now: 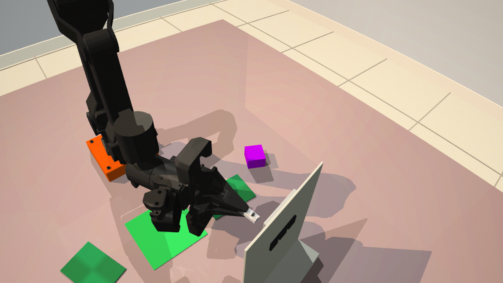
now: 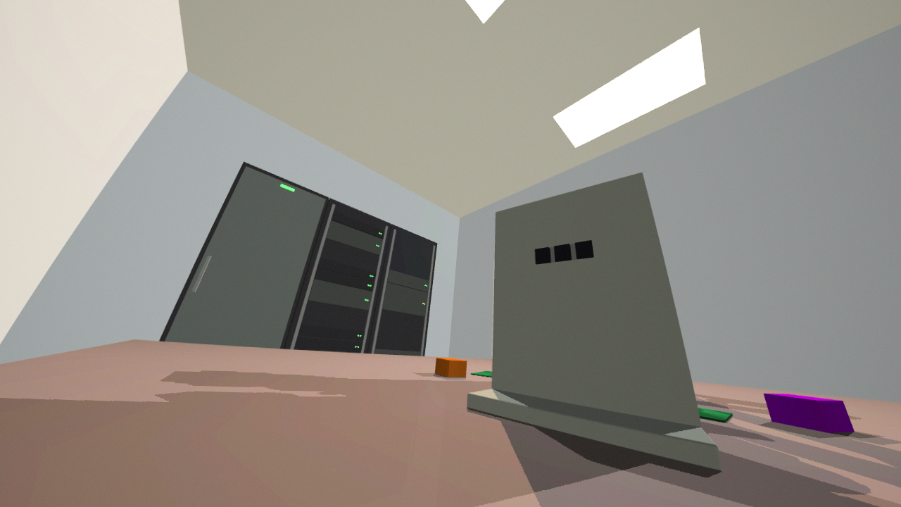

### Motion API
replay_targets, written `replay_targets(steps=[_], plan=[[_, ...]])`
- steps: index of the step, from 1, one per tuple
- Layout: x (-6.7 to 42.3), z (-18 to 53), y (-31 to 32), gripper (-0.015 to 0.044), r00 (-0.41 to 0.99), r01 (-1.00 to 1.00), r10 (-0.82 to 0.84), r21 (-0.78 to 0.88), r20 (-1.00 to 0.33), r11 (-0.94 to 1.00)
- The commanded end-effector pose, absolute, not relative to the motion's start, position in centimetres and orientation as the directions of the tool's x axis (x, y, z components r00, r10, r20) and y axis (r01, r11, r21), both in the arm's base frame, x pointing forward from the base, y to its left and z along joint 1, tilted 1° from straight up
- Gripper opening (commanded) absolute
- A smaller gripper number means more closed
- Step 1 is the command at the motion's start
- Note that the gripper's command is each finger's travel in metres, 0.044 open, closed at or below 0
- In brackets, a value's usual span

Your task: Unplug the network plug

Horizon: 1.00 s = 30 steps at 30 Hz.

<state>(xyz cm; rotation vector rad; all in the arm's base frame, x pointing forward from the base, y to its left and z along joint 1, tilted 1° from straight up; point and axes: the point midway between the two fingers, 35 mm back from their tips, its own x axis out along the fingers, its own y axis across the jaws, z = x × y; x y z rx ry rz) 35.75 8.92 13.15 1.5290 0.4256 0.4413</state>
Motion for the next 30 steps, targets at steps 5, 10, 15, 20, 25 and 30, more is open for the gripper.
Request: replay_targets(steps=[5, 10, 15, 20, 25, 30], plan=[[35.1, 13.1, 8.7, 0.0, 0.848, -0.005, 0.53, 1.0, 0.008, -0.007], [34.8, 13.0, 8.6, 0.0, 0.848, -0.004, 0.53, 1.0, 0.008, -0.007], [34.5, 13.0, 8.4, 0.0, 0.848, -0.004, 0.53, 1.0, 0.007, -0.007], [34.2, 13.0, 8.3, 0.0, 0.848, -0.004, 0.53, 1.0, 0.007, -0.007], [33.9, 13.0, 8.2, 0.0, 0.848, -0.004, 0.53, 1.0, 0.007, -0.007], [33.6, 13.0, 8.0, 0.0, 0.848, -0.003, 0.53, 1.0, 0.006, -0.007]])
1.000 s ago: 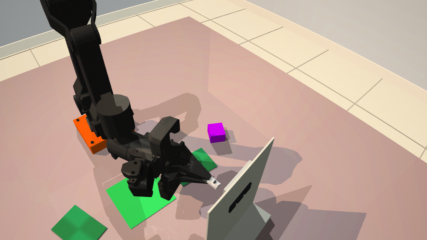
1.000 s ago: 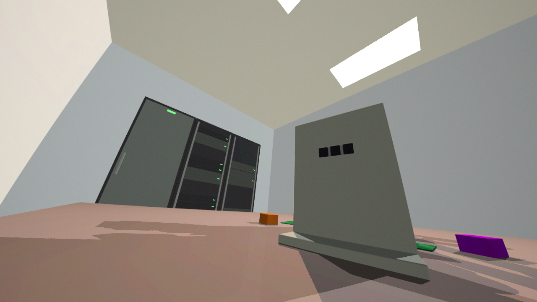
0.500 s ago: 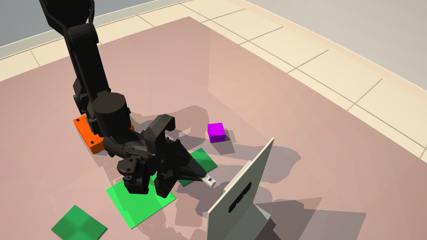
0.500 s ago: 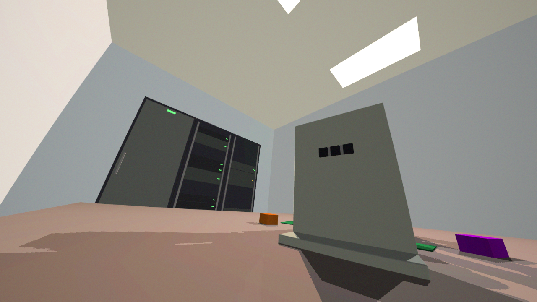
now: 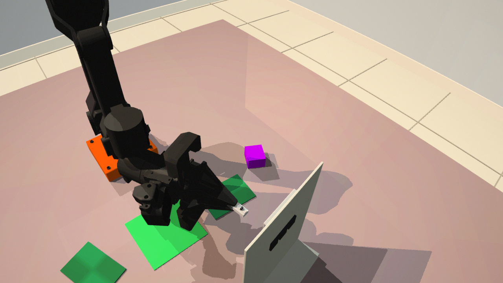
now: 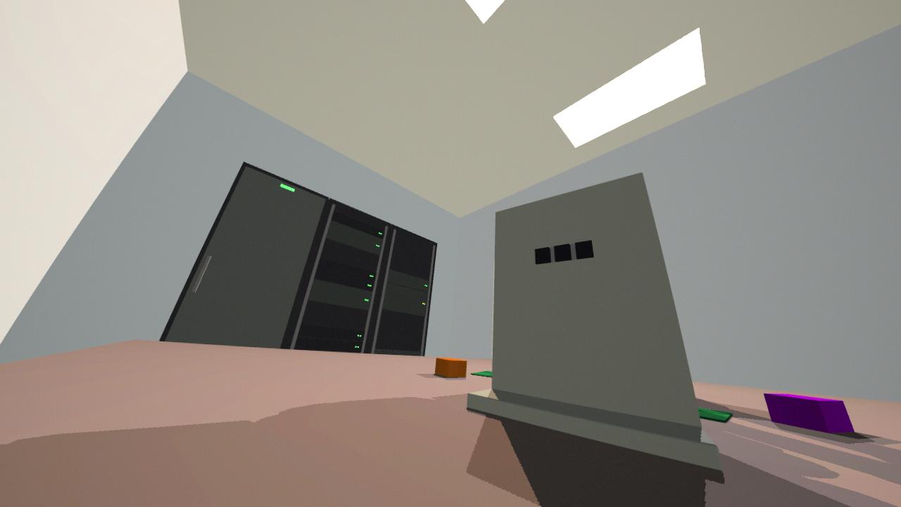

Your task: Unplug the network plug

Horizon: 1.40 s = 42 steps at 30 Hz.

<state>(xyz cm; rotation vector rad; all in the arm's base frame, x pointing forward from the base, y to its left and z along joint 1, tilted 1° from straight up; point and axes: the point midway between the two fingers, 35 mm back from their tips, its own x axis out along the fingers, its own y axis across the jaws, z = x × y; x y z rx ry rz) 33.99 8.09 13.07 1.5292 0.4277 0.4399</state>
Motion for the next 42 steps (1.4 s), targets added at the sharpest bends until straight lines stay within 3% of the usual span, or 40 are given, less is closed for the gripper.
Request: replay_targets(steps=[1, 42], plan=[[33.6, 13.0, 8.0, 0.0, 0.848, -0.003, 0.53, 1.0, 0.006, -0.007], [31.8, 18.2, 8.0, 0.0, 0.848, -0.004, 0.53, 1.0, 0.006, -0.004]])
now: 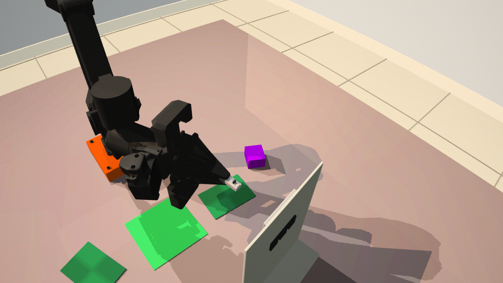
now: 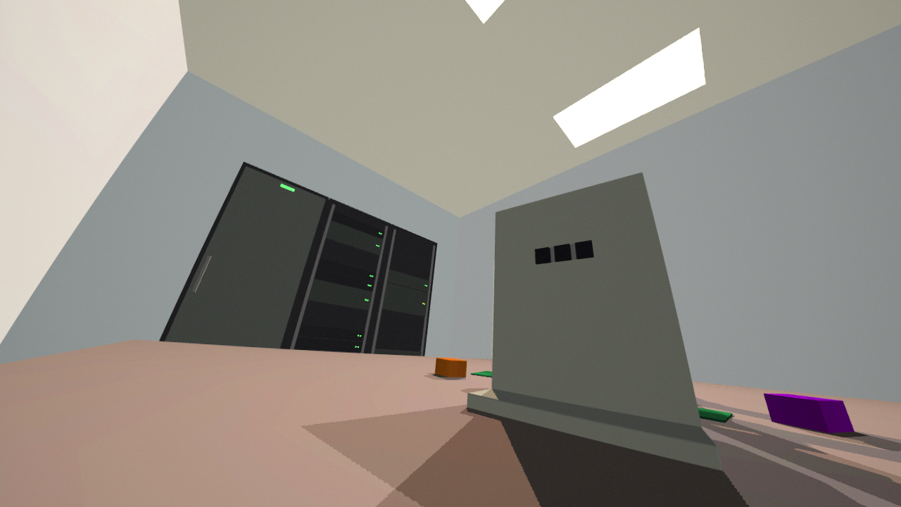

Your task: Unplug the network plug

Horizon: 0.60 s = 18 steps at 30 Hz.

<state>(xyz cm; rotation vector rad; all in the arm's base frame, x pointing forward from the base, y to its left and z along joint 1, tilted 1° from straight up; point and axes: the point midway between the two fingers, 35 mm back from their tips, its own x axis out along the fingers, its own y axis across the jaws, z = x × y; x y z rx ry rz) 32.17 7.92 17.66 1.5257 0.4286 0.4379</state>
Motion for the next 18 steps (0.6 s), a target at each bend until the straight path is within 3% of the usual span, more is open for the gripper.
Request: replay_targets(steps=[1, 10, 18], plan=[[31.7, 18.4, 8.0, 0.0, 0.848, -0.004, 0.53, 1.0, 0.006, -0.005], [31.3, 19.0, 7.9, 0.0, 0.851, 0.008, 0.525, 1.0, -0.004, -0.007], [31.9, 17.2, 7.0, 0.0, 0.879, 0.141, 0.46, 0.99, -0.123, -0.005]])
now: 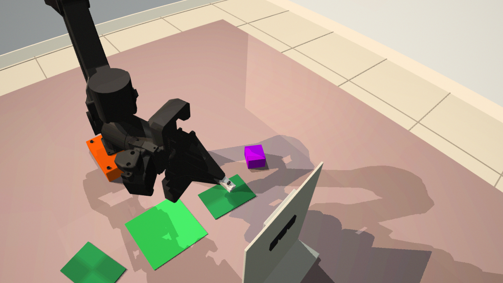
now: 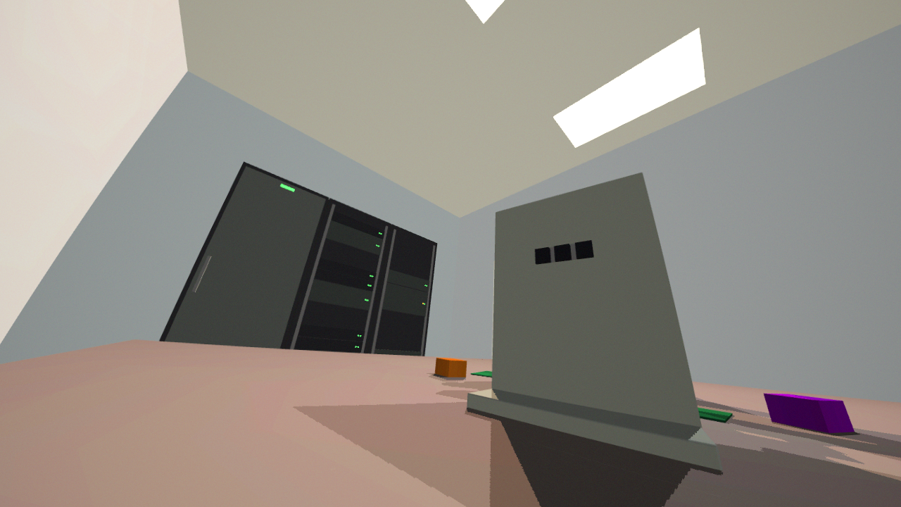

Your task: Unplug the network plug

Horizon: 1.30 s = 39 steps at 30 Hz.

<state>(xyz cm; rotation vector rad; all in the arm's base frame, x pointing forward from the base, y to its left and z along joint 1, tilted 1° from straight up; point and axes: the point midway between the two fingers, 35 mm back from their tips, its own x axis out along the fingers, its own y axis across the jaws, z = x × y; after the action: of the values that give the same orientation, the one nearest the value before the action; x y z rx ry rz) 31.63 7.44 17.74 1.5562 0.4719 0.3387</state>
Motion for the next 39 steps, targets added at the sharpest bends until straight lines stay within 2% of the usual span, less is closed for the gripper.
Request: replay_targets(steps=[1, 20, 39], plan=[[31.9, 16.9, 6.9, 0.0, 0.881, 0.158, 0.452, 0.987, -0.139, -0.005], [30.9, 12.6, 4.5, 0.0, 0.848, 0.465, 0.285, 0.886, -0.446, 0.003], [26.9, 9.2, 1.9, 0.0, 0.684, 0.724, 0.105, 0.689, -0.722, 0.015]])
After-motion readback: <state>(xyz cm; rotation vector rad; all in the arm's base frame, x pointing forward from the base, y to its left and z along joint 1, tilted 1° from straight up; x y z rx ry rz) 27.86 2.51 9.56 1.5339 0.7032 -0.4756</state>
